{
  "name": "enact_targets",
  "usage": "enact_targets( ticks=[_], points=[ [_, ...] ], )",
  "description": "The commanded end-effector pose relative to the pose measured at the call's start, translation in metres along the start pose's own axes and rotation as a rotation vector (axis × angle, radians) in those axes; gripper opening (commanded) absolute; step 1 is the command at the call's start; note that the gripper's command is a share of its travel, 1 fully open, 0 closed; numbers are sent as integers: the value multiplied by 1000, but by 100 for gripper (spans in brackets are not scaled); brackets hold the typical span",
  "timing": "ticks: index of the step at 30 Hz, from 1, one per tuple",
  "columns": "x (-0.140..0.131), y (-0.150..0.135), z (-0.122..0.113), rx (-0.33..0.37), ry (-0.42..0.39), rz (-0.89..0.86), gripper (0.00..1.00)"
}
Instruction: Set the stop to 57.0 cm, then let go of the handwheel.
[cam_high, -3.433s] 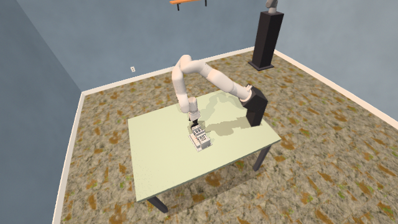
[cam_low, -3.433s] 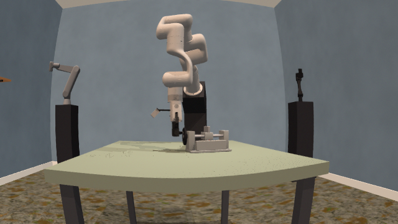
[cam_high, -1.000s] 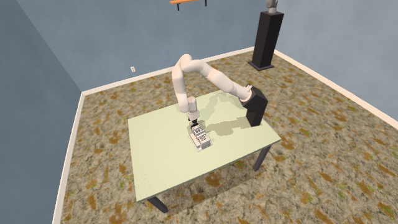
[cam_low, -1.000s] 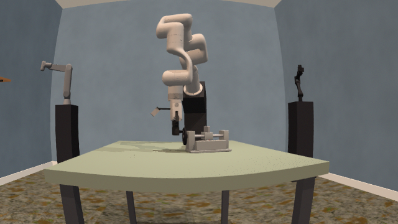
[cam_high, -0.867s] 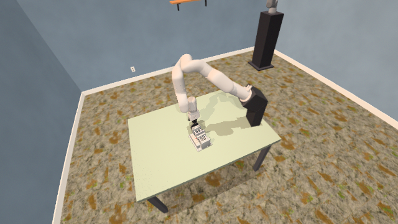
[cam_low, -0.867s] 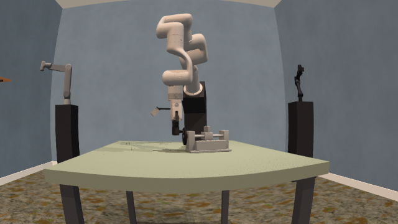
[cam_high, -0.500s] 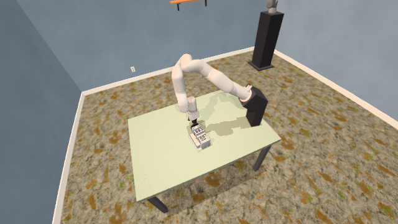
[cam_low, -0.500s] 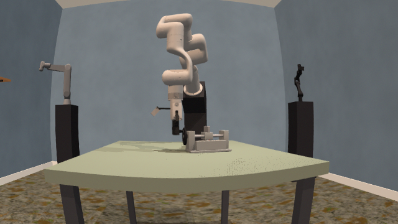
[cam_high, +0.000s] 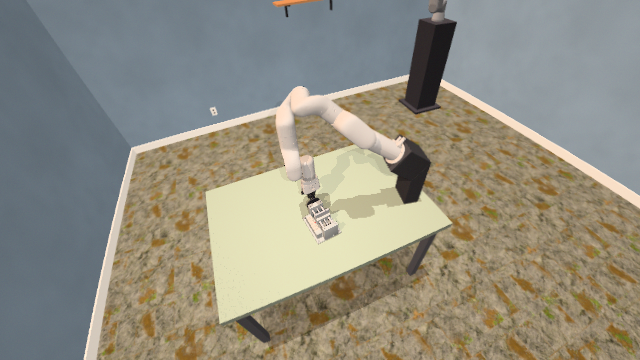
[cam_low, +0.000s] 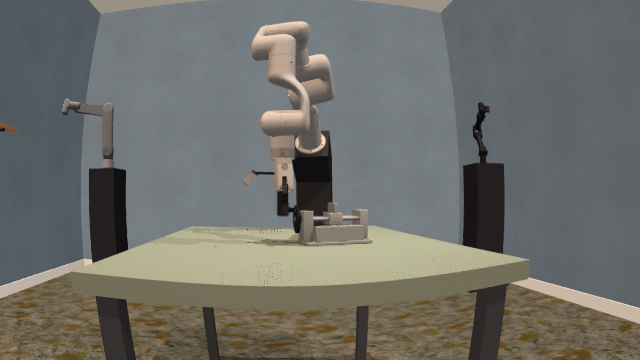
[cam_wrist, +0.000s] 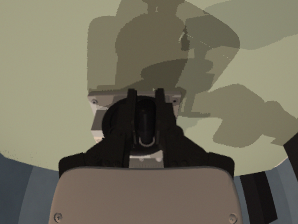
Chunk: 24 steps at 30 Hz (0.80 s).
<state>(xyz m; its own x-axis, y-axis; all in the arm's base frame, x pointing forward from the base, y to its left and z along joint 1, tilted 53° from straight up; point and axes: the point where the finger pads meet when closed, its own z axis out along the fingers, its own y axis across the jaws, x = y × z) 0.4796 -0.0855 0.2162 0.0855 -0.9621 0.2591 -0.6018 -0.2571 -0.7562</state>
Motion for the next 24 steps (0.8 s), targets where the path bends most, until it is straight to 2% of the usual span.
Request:
enact_targets(
  ticks=[1,11,24],
  points=[
    [0,-4,-1,2,1,0,6],
    [0,-24,2,2,1,0,6],
    [0,-34,12,2,1,0,6]
  ],
)
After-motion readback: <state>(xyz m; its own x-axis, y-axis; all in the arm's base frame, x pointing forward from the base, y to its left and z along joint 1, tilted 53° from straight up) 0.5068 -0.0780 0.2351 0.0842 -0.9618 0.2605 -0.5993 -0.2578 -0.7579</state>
